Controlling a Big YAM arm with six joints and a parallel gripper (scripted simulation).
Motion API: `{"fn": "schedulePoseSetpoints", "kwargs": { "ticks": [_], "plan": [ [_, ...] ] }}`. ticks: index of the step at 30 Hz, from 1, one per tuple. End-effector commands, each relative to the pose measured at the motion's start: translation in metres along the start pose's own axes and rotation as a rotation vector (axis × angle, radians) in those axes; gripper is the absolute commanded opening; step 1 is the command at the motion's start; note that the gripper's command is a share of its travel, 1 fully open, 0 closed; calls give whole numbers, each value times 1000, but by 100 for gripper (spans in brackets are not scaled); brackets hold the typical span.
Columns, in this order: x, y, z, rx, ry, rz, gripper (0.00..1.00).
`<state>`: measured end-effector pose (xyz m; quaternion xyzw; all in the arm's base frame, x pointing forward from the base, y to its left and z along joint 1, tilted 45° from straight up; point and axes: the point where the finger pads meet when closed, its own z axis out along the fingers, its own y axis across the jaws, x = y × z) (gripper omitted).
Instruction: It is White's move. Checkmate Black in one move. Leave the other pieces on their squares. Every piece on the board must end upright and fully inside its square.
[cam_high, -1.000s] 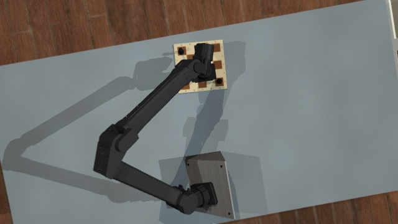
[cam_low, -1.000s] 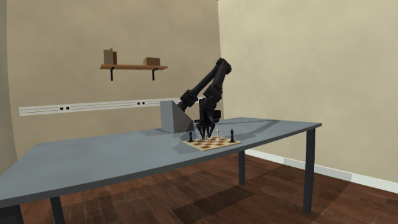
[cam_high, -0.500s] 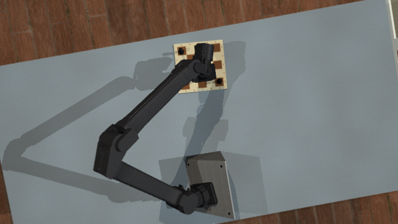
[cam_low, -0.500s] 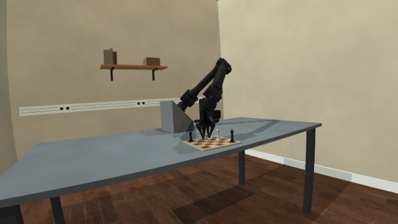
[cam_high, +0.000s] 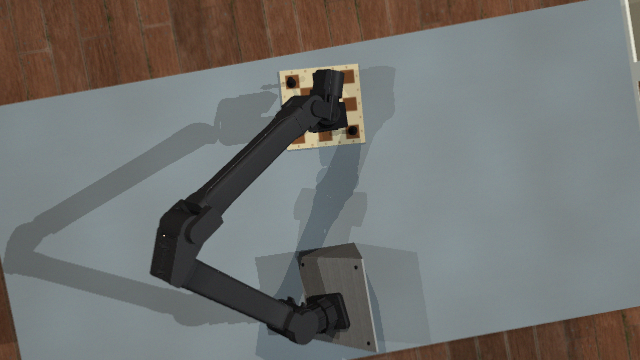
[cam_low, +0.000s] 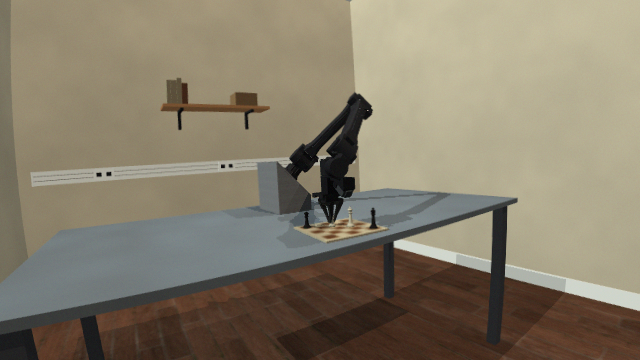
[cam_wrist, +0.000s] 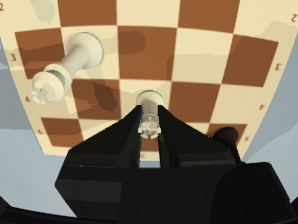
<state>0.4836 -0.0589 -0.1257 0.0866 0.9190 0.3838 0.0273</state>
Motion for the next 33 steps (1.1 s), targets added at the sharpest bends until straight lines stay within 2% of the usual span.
{"fn": "schedulePoseSetpoints", "kwargs": {
  "ticks": [1,25,26,29,31,33],
  "plan": [
    [-6,9,3,3,-7,-25,0],
    [-6,9,3,3,-7,-25,0],
    [-7,10,1,3,-7,-29,0],
    [-17,1,-28,8,-44,-22,0],
    [-17,1,-28,8,-44,-22,0],
    [-21,1,-39,12,-50,-28,0]
  ]
}}
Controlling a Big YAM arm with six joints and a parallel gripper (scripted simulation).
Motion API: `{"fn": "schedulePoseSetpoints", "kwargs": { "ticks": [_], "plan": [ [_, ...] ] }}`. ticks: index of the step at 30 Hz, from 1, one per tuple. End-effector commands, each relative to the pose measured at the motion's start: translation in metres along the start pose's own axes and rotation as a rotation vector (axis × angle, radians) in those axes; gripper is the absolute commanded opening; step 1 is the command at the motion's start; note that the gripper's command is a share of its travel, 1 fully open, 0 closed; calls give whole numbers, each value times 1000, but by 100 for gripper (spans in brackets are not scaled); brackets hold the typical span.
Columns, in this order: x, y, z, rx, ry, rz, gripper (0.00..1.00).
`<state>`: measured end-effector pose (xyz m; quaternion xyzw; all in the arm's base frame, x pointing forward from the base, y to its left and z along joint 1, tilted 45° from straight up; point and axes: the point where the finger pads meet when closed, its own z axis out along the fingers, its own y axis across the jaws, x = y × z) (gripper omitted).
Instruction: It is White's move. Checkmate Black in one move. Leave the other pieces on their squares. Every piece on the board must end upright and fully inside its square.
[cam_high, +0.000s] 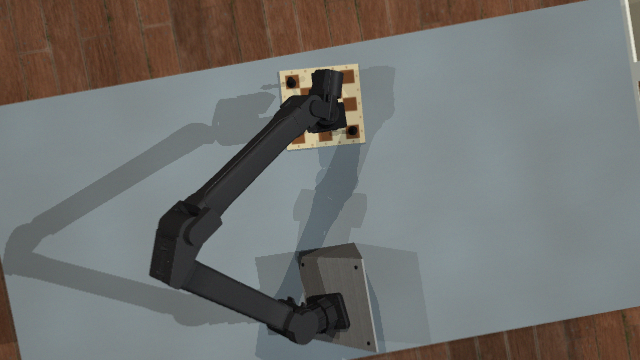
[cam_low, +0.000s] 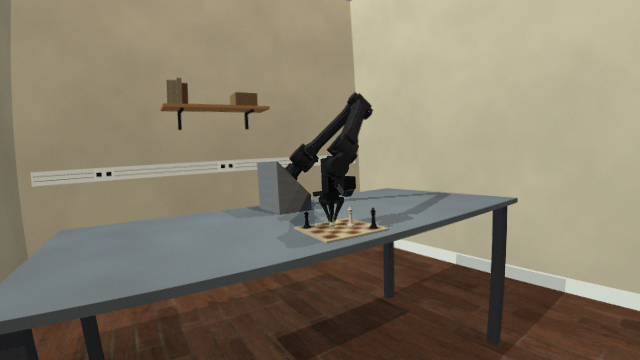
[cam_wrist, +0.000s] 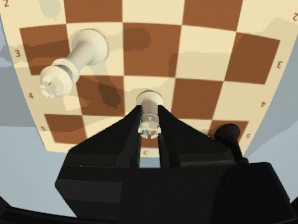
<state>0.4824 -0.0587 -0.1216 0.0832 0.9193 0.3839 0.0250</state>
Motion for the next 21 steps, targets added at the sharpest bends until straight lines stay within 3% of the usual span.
{"fn": "schedulePoseSetpoints", "kwargs": {
  "ticks": [1,12,15,17,21],
  "plan": [
    [-22,-2,-42,13,-57,-24,0],
    [-19,-1,-117,18,-59,-27,0],
    [-16,-7,-113,12,-47,-14,0],
    [-1,-1,-89,-3,13,-7,0],
    [0,-4,-93,-4,6,0,0]
  ]
}}
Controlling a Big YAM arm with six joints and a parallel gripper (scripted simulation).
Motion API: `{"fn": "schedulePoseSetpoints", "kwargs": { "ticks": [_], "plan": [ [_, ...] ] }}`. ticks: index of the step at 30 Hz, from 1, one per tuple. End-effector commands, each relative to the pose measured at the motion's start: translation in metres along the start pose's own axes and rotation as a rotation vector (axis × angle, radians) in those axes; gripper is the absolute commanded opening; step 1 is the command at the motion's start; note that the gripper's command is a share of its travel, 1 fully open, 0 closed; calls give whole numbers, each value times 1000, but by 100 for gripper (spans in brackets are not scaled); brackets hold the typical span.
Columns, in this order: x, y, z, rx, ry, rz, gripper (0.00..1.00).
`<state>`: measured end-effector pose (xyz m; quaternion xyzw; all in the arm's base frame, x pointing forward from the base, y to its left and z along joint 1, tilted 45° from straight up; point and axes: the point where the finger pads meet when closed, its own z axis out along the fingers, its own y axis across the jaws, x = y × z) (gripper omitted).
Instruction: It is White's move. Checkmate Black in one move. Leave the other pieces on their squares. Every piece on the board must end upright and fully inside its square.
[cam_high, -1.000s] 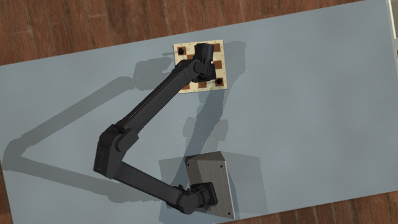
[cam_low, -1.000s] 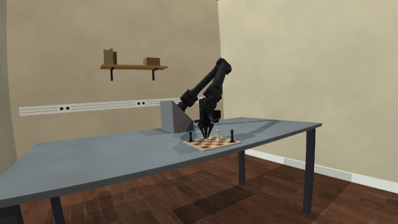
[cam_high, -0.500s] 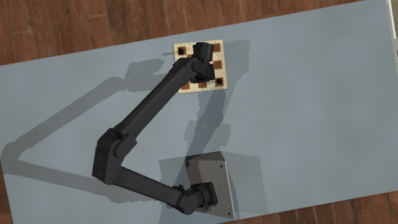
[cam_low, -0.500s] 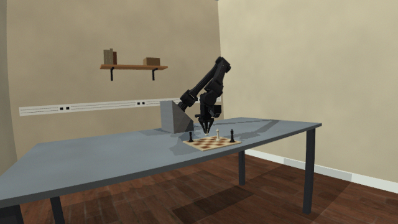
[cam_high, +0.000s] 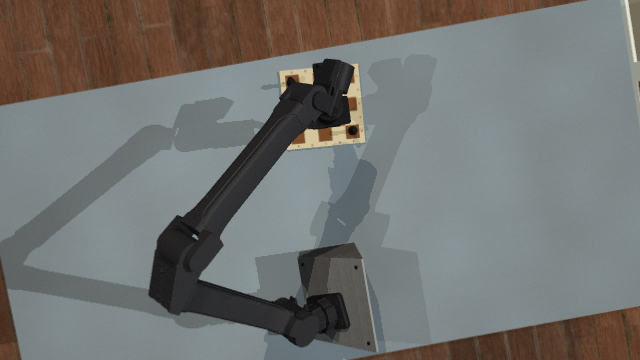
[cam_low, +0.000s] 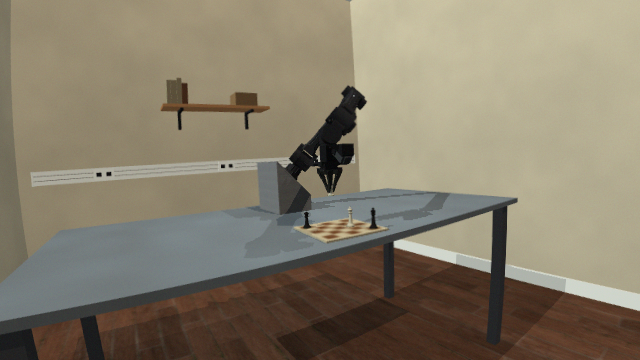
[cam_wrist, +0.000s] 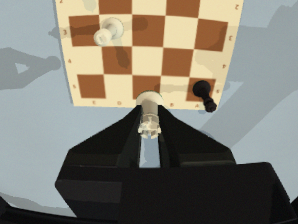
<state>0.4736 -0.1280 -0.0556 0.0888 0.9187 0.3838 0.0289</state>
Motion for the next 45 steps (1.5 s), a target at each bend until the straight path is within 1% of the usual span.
{"fn": "schedulePoseSetpoints", "kwargs": {
  "ticks": [1,2,5,6,7,9,11,15,17,20,21,22,23,24,26,33,34,36,38,43,45],
  "plan": [
    [-1,4,-4,3,3,-21,0],
    [-4,9,-9,7,-6,-30,0],
    [-10,8,-10,9,-11,-34,0],
    [-17,4,-1,6,2,-20,0],
    [-24,5,0,5,4,-13,0],
    [-48,5,-1,3,3,-3,0],
    [-48,5,-1,3,3,-3,0],
    [-107,7,1,2,2,21,0],
    [-121,8,2,3,3,28,0],
    [-124,8,2,4,3,30,0],
    [-124,4,-2,4,-3,36,0],
    [-127,2,-27,10,-43,37,0],
    [-120,1,-29,8,-41,48,0],
    [-119,1,-28,7,-40,50,0],
    [-119,3,-19,5,-24,46,0],
    [-116,1,-12,3,-15,46,0],
    [-115,2,-7,2,-10,47,0],
    [-113,4,10,1,6,38,0],
    [-110,1,21,-2,18,45,0],
    [-110,1,38,-3,18,45,0],
    [-110,1,38,-3,18,45,0]
  ]
}}
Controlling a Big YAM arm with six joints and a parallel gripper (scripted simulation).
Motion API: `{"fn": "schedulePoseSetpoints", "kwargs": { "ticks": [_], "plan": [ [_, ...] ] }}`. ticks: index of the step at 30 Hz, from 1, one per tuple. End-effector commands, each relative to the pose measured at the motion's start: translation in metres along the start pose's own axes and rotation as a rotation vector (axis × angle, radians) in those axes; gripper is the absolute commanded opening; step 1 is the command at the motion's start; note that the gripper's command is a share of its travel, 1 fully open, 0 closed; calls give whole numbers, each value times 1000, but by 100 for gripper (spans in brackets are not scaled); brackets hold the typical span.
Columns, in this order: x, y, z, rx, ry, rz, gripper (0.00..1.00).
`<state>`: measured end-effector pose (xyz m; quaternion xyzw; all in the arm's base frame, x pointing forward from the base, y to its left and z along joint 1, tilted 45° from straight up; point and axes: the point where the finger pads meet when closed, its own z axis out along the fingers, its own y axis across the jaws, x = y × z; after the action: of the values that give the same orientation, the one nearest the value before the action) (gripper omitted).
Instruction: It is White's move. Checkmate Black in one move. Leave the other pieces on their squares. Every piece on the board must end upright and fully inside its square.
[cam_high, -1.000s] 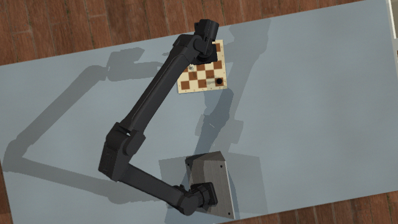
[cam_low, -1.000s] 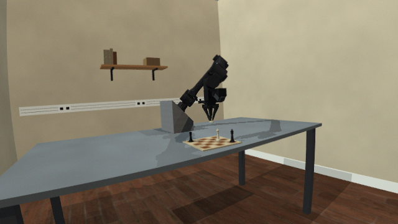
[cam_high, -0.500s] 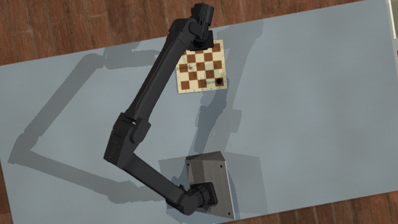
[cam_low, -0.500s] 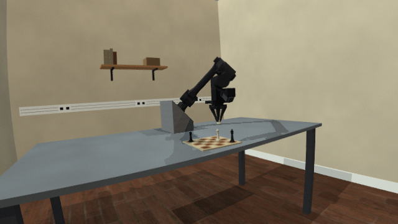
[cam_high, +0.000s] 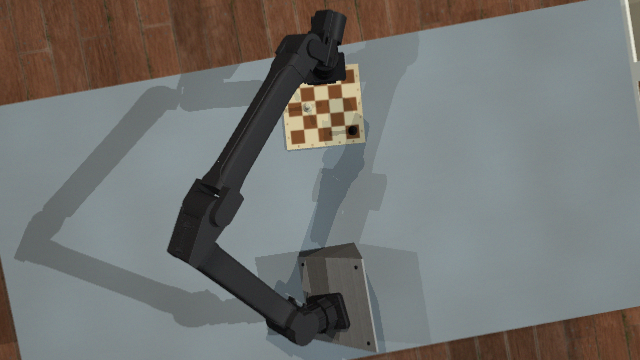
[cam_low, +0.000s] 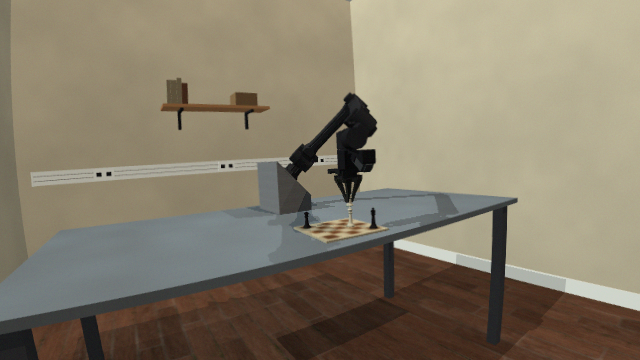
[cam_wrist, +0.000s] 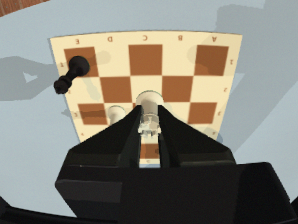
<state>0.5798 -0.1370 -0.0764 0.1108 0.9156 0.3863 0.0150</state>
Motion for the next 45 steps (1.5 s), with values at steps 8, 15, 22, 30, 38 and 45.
{"fn": "schedulePoseSetpoints", "kwargs": {
  "ticks": [8,15,22,30,38,45],
  "plan": [
    [-3,7,55,0,10,-7,0],
    [-9,14,73,4,-6,-22,0],
    [-13,24,70,7,-22,-39,0],
    [-11,16,76,6,-13,-31,0],
    [-11,16,76,6,-13,-31,0],
    [-11,16,76,6,-13,-31,0]
  ]
}}
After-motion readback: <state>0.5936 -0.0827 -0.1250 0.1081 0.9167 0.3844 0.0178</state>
